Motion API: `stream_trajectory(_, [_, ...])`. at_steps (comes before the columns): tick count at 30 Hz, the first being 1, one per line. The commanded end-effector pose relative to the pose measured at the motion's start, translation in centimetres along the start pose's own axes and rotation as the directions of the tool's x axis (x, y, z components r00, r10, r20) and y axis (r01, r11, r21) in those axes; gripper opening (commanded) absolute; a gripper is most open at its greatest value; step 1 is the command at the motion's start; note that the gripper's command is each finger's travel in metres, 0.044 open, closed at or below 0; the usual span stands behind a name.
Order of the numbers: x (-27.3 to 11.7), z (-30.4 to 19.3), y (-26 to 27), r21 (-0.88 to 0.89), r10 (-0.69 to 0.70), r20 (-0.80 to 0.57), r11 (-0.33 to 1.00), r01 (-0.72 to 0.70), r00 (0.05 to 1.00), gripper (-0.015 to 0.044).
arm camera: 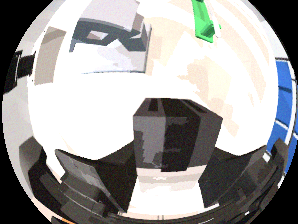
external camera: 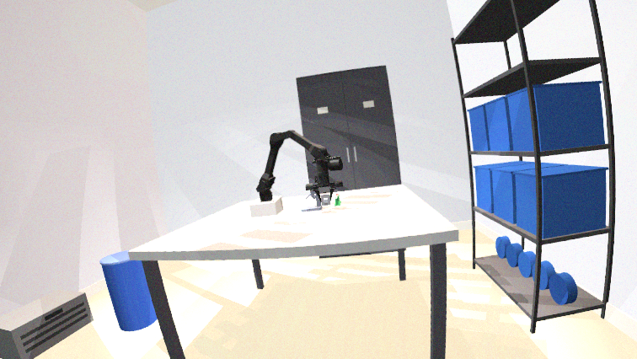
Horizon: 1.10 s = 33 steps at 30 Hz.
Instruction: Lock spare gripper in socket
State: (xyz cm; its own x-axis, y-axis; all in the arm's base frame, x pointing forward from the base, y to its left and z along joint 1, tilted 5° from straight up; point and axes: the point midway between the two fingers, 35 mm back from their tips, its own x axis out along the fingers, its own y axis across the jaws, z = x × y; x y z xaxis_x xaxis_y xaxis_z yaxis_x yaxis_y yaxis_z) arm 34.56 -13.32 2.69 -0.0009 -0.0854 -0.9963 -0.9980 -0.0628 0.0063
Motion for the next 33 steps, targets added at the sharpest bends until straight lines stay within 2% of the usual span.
stream_trajectory(1, [-0.5,-0.1,-0.1,-0.078,-0.013,-0.01,0.997,0.013,1.0,0.0])
stream_trajectory(19, [-0.6,0.3,0.2,-0.504,-0.015,-0.01,0.864,0.007,1.0,0.0])
stream_trajectory(25, [-0.3,0.3,0.2,-0.524,-0.015,-0.01,0.852,0.007,1.0,0.0])
stream_trajectory(33, [2.6,0.4,0.3,-0.589,-0.014,-0.01,0.808,0.006,1.0,0.0])
